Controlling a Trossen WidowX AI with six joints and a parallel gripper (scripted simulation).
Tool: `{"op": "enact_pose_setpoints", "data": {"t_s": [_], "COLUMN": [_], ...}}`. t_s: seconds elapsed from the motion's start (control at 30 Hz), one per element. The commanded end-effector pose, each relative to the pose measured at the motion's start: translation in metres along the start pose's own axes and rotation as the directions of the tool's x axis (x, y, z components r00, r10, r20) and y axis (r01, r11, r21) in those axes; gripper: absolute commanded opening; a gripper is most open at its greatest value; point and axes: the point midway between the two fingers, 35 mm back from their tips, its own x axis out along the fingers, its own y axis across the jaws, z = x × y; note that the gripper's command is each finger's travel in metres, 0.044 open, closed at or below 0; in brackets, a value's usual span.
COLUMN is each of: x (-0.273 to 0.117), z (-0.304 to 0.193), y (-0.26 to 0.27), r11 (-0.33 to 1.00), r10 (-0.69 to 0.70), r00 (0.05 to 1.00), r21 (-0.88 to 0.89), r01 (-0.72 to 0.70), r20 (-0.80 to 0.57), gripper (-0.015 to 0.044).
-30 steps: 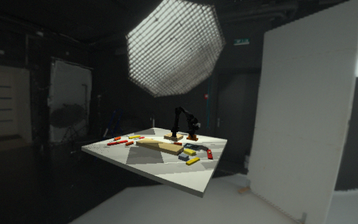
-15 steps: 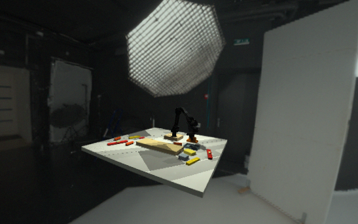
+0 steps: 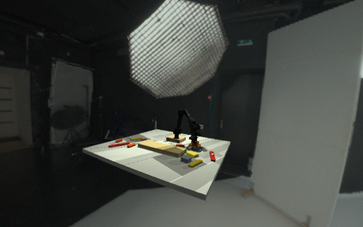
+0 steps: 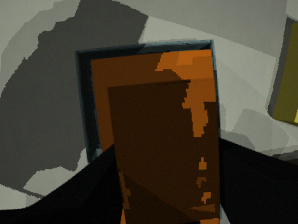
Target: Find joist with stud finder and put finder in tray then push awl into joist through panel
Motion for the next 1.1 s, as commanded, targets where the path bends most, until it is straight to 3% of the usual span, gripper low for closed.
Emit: {"op": "enact_pose_setpoints", "data": {"t_s": [0.0, 0.93, 1.07], "x": [0.009, 0.037, 0.036], "z": [-0.003, -0.014, -0.013], "y": [0.001, 0.002, 0.002], "r11": [1.000, 1.000, 1.000], "r10": [0.004, 0.004, 0.002], "r00": [1.000, 1.000, 1.000], "r21": [0.004, 0.004, 0.001], "r01": [-0.004, -0.004, -0.002], "r20": [-0.001, -0.001, -0.003], "gripper": [0.0000, 0.0000, 0.0105]}}
